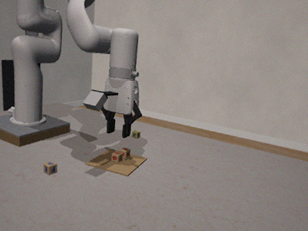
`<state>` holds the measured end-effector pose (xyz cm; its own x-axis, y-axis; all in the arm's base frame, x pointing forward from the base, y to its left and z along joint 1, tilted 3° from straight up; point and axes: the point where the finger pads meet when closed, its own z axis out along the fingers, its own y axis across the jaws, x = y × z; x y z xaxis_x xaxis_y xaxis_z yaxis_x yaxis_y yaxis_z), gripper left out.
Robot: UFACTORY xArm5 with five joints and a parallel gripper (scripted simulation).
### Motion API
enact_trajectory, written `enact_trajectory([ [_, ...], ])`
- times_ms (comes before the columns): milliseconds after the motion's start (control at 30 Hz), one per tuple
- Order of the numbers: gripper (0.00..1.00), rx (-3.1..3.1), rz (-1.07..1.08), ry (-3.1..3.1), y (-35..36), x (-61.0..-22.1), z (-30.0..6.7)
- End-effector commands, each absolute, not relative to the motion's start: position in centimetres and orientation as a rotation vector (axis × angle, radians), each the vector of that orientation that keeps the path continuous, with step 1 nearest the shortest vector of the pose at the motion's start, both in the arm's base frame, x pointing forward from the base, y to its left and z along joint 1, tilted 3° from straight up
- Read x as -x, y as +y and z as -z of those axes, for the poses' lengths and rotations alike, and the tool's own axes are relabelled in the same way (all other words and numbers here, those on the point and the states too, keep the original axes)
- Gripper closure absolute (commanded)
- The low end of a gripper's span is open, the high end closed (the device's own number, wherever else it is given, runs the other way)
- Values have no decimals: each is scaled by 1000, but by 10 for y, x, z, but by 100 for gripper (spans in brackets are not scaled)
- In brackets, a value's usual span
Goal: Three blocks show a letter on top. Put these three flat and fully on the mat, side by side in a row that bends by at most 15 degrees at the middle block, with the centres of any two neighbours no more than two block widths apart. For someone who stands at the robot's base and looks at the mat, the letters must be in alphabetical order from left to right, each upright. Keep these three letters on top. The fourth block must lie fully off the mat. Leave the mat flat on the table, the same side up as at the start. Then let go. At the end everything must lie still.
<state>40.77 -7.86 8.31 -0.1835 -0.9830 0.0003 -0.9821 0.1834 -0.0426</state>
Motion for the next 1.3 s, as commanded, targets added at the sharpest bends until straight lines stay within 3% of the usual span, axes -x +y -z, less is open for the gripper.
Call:
enact_trajectory([
  [0, 45, 1988, 55, 2394, -79, -409, -84],
  [1267, 45, 1988, 55, 2394, -79, -409, -78],
])
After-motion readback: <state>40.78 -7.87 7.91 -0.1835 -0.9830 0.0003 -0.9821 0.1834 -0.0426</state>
